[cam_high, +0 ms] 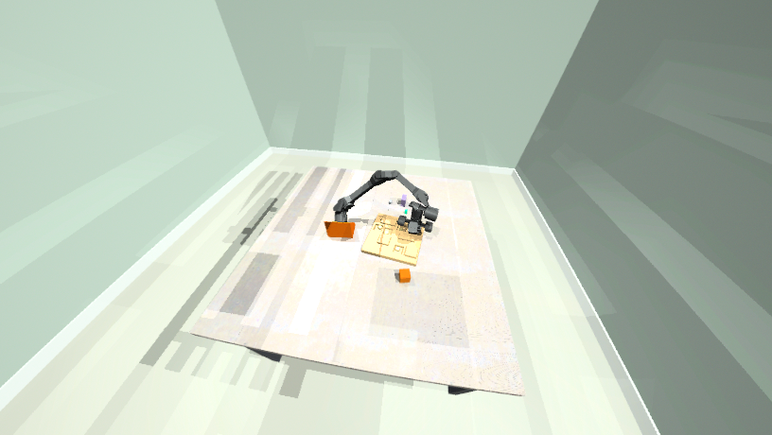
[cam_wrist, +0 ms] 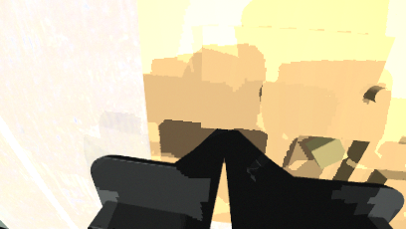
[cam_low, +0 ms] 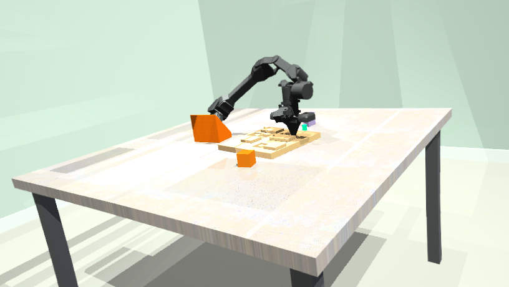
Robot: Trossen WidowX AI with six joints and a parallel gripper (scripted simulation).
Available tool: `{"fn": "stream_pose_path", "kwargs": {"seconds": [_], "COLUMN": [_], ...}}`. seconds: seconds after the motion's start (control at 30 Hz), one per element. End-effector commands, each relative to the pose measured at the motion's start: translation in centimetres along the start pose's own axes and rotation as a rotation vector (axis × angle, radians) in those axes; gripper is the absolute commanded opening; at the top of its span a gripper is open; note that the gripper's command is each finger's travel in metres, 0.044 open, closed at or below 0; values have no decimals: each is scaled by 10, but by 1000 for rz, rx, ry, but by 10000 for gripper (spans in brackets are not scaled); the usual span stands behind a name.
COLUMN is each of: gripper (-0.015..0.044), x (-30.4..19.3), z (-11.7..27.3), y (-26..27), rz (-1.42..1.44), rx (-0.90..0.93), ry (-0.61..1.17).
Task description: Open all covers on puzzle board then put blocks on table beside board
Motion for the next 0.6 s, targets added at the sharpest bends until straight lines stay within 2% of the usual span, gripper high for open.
{"fn": "stream_pose_path", "kwargs": {"seconds": [0.0, 0.57], "gripper": [0, 0], "x": [1, 2], "z": [7, 29], "y": [1, 2], "rz": [3, 3], "rx": [7, 7], "ry": [-5, -6]}}
Point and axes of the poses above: the point midway between the two fingers, 35 mm back from their tips, its own z axis back along the fingers, its own y axis across the jaws, x = y × z, the point moved 9 cm from there along z, back along the fingers, and after that the axes turned 2 degrees about -z, right-handed, at the moved point
